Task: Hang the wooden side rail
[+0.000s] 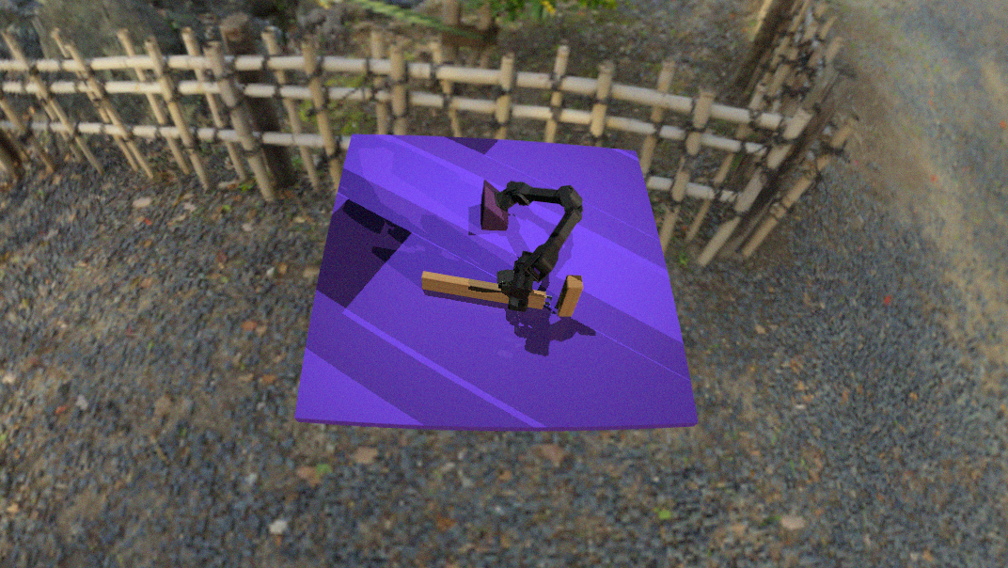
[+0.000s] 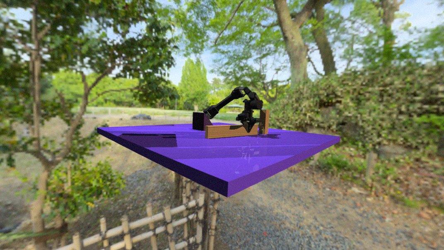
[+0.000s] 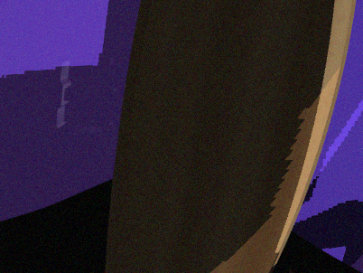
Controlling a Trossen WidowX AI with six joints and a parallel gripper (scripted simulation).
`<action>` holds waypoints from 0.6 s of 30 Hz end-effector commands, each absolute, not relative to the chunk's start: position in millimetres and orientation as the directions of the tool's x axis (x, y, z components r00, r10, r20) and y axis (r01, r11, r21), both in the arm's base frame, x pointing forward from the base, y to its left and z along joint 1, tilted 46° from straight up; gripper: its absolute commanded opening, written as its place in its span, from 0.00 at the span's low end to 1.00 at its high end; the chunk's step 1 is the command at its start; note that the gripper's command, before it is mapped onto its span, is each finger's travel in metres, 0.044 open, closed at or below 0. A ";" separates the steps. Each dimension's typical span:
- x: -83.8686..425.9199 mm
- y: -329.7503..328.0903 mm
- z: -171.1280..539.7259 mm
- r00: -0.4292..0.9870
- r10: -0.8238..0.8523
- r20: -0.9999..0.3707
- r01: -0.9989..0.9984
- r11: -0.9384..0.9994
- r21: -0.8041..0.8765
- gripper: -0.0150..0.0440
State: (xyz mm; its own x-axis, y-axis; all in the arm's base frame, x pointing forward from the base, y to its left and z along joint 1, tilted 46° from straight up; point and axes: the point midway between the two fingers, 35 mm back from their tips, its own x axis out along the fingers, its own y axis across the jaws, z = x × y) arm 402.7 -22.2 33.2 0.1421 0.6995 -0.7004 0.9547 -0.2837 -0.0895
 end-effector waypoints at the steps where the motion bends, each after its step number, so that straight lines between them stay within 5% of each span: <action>1: 402.8 -22.0 33.5 0.144 0.701 -0.698 0.953 -0.287 -0.093 0.25; 18: 410.2 -23.6 33.5 0.144 0.701 -0.698 0.975 -0.219 -0.019 0.25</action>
State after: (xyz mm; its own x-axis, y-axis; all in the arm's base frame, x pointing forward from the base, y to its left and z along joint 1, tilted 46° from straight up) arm 406.1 -23.4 32.7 0.1383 0.7013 -0.6993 0.9666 -0.2494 -0.0588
